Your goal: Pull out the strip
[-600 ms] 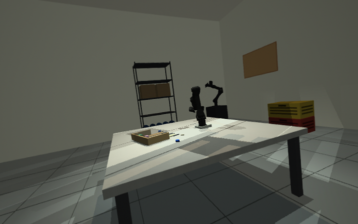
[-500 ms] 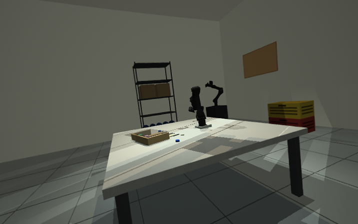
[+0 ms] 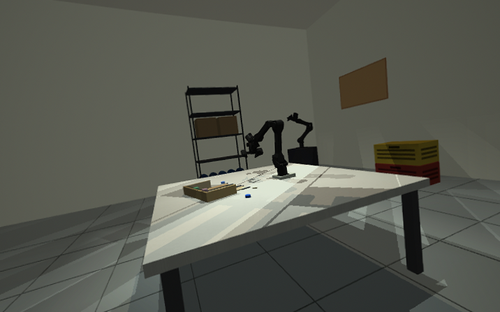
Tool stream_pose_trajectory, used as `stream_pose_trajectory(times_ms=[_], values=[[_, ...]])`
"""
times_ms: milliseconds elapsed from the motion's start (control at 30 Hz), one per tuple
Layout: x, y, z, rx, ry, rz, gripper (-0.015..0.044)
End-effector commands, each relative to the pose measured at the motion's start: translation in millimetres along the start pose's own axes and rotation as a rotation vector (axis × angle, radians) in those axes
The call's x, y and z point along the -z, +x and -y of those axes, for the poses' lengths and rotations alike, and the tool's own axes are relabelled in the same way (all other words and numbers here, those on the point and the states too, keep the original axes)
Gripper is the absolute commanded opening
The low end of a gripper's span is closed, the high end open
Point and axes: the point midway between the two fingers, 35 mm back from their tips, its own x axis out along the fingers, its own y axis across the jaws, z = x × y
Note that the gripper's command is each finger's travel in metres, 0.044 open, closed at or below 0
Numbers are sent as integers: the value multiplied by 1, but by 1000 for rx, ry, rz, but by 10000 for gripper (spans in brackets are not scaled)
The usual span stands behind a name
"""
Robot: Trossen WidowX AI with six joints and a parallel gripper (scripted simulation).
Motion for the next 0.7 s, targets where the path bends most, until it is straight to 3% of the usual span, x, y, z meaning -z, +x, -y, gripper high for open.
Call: stream_pose_trajectory(times_ms=[0,333,667], values=[[19,-29,-60,-167,-136,-16,400],[86,-144,-178,-630,-500,-14,400],[167,-283,-211,-1114,-845,14,400]])
